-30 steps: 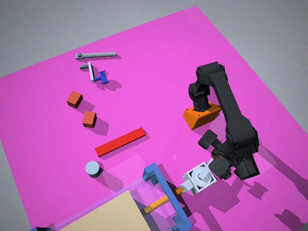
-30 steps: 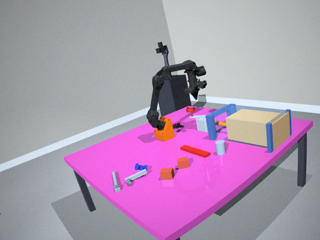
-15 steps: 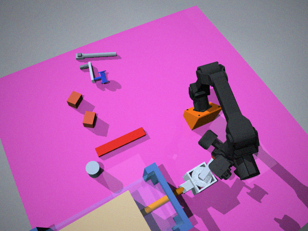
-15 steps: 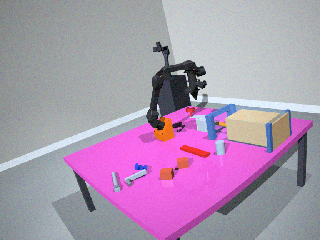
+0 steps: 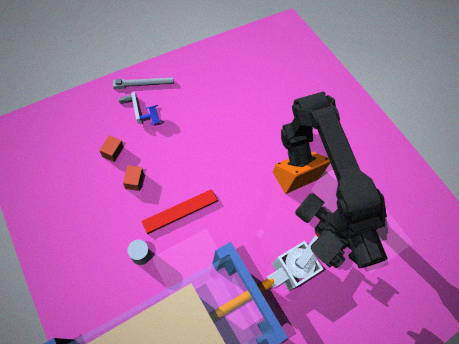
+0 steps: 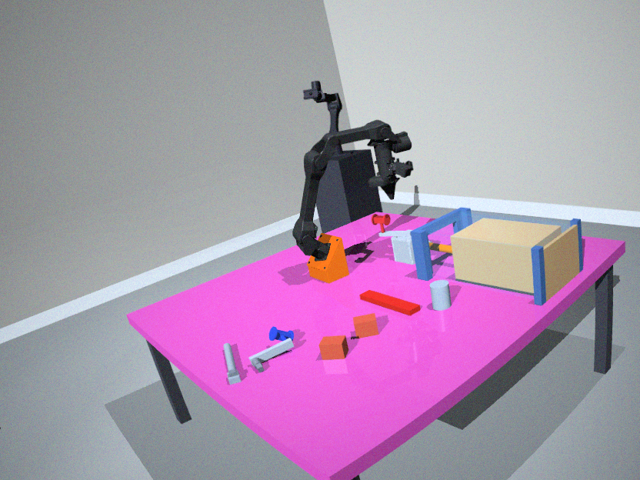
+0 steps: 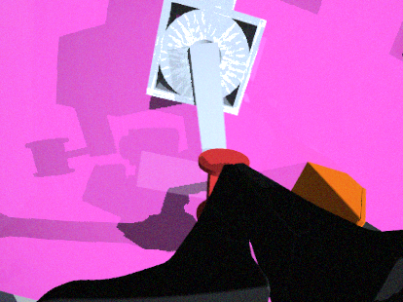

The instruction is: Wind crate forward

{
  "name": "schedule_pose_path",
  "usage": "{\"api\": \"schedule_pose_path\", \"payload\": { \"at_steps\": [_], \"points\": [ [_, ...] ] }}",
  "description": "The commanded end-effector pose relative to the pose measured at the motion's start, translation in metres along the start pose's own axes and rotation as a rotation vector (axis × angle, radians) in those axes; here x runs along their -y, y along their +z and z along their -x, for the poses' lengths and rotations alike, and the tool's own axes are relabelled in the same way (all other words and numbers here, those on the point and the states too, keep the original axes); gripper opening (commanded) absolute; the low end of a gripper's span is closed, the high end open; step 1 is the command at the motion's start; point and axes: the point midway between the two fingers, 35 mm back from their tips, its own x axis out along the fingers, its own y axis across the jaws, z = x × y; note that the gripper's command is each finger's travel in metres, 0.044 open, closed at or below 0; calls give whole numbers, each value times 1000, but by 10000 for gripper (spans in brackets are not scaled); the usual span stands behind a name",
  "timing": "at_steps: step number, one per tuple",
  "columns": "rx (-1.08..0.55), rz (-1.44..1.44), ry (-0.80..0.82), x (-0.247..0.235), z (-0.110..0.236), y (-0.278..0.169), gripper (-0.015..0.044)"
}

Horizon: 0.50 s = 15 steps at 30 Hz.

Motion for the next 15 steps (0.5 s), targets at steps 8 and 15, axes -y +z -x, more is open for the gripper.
{"api": "schedule_pose_path", "payload": {
  "at_steps": [8,15],
  "points": [
    [213,-56,-28,-3,-8,-31,184],
    [428,-112,-15,1,-21,-60,368]
  ]
}}
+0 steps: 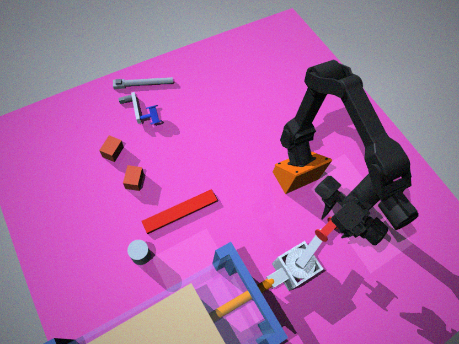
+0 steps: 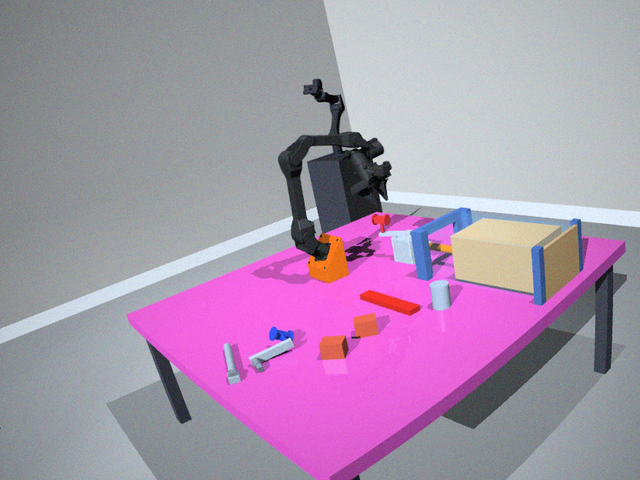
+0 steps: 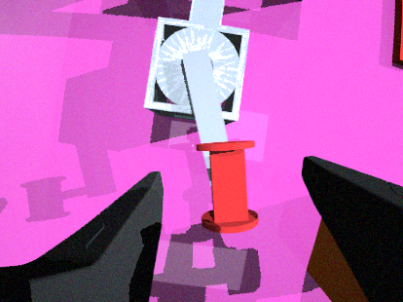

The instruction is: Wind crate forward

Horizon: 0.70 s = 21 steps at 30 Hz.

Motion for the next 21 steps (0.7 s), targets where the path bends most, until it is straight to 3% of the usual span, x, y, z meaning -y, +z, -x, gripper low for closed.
{"api": "schedule_pose_path", "payload": {
  "at_steps": [1,3,21],
  "points": [
    [47,-24,-2,5,-5,-6,394],
    [47,-24,-2,5,-5,-6,440],
    [47,-24,-5,3,-29,-15,440]
  ]
}}
